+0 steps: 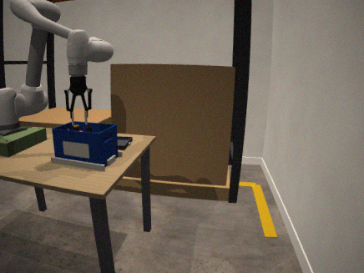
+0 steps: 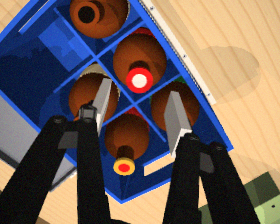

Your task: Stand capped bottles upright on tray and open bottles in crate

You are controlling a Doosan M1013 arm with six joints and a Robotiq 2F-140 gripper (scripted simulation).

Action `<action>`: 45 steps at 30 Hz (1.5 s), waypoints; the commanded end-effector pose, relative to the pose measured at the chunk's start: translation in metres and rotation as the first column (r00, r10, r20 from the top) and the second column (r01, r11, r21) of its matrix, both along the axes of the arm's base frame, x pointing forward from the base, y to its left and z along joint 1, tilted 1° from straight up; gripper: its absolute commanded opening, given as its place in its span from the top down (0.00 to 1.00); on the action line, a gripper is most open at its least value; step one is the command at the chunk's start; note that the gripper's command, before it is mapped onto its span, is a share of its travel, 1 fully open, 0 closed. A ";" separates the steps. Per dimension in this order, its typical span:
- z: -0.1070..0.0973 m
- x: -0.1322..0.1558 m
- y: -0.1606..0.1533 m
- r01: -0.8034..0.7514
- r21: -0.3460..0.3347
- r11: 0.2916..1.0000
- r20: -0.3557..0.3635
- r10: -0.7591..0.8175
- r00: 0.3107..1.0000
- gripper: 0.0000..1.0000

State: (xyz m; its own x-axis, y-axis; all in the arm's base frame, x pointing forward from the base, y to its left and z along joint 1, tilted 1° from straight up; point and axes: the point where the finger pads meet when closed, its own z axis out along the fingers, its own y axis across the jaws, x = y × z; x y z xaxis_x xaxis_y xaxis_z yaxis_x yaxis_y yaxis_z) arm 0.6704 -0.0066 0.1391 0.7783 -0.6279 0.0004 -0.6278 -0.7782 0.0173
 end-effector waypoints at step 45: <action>-0.024 0.001 -0.003 -0.046 0.001 0.999 0.007 0.046 0.999 0.62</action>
